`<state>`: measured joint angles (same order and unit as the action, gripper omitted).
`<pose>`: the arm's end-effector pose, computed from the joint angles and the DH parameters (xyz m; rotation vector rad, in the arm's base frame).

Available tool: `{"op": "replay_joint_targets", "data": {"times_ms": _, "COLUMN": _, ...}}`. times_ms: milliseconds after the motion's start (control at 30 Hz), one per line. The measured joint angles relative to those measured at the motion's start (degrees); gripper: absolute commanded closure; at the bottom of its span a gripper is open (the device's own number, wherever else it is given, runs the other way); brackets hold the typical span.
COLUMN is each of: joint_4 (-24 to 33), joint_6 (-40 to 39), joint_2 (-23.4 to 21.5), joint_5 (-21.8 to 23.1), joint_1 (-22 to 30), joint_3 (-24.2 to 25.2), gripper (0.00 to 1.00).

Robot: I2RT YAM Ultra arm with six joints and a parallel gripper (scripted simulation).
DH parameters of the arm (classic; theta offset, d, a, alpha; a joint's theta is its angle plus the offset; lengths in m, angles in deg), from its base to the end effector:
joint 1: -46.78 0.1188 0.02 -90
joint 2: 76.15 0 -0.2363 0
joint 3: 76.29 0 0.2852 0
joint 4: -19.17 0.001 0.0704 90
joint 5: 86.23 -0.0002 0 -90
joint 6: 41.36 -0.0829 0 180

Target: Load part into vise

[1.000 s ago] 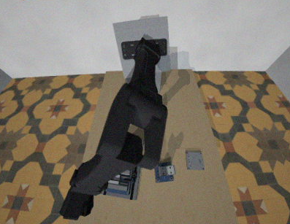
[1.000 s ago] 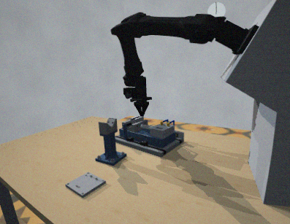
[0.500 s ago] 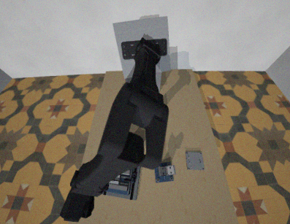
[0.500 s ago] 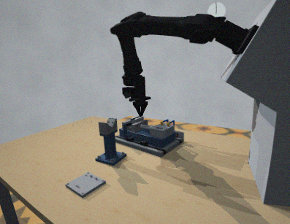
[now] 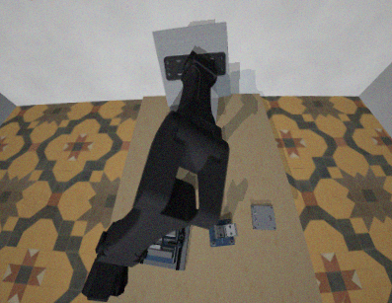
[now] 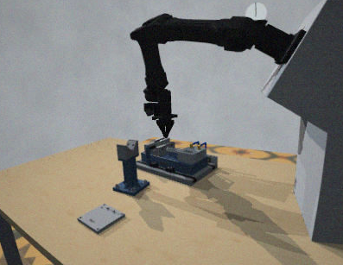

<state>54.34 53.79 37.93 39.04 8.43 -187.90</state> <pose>0.4307 -0.2785 0.2378 0.2822 2.0824 0.2348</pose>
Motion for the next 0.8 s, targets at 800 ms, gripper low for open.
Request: {"op": "replay_joint_targets", "data": {"times_ms": 800, "joint_4": -0.35, "joint_6": -0.52, "joint_2": -0.70, "joint_5": -0.81, "joint_1": 0.61, "joint_3": 1.27, "gripper": 1.00}}
